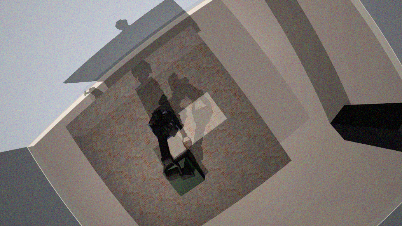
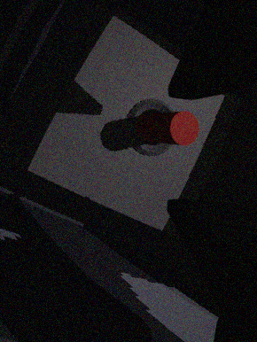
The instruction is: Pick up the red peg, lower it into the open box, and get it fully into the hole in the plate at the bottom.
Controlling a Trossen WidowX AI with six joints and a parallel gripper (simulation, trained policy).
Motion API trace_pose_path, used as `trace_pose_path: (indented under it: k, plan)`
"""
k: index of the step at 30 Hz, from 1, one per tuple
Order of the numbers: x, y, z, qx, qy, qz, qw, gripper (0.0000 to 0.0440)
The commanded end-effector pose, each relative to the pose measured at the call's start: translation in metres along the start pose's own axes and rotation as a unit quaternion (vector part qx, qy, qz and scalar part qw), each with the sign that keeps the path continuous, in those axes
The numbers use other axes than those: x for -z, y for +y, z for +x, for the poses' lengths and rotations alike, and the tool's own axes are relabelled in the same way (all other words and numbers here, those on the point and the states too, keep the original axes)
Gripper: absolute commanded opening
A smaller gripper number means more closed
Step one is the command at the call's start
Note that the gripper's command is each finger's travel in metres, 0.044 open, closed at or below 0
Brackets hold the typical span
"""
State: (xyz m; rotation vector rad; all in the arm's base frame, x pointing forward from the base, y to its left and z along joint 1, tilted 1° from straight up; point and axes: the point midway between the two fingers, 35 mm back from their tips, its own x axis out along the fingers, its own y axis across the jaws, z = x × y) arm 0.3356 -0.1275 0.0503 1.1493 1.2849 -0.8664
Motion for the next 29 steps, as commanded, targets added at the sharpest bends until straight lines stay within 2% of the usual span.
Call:
trace_pose_path:
  k: [1,18,29]
  plan:
    - [-0.006,0.006,-0.011,-0.021,0.008,0.001,1.000,0.0193]
    - [-0.031,0.032,-0.065,-0.116,0.010,0.001,0.993,0.0216]
    - [-0.048,0.056,-0.129,-0.198,-0.012,-0.034,0.980,0.0221]
